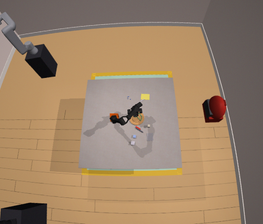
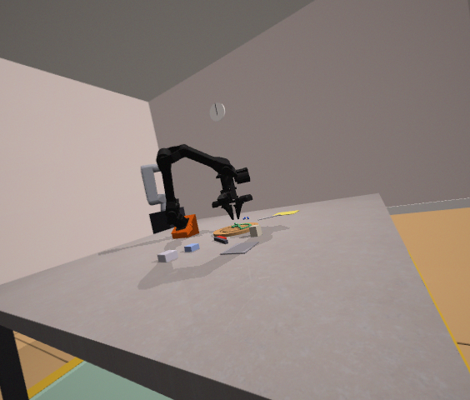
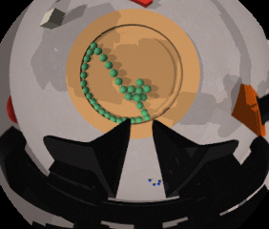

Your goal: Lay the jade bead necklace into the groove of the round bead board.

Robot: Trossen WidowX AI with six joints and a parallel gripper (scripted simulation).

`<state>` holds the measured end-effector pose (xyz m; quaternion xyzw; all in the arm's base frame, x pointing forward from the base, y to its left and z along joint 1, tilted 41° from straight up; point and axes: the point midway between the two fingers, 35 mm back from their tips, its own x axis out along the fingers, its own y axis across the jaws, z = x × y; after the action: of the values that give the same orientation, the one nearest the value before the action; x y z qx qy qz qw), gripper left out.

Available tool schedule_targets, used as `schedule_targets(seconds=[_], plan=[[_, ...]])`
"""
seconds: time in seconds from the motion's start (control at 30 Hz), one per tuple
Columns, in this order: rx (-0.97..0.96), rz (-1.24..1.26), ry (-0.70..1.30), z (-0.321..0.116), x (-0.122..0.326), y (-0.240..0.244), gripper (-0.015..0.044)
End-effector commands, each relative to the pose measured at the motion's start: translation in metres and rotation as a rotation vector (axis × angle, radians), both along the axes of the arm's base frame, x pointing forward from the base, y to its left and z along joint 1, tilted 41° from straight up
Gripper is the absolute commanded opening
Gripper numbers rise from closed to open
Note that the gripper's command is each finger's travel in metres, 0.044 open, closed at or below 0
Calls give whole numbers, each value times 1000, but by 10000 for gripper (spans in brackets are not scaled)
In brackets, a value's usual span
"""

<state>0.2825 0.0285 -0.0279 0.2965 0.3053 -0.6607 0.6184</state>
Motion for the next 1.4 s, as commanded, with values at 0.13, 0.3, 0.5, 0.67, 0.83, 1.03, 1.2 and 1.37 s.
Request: schedule_targets(seconds=[0.13, 0.3, 0.5, 0.67, 0.83, 1.03, 1.2, 1.37], plan=[[-7, 5, 10, -9, -3, -9, 120], [-9, 5, 13, -15, -5, -15, 120], [-11, 6, 15, -21, -6, -19, 120], [-6, -1, 8, -19, -4, -18, 68], [-6, -1, 8, -19, -4, -18, 0], [-6, -1, 8, -19, -4, -18, 0], [-6, -1, 8, -19, -4, -18, 0], [-6, -1, 8, -19, -4, -18, 0]])
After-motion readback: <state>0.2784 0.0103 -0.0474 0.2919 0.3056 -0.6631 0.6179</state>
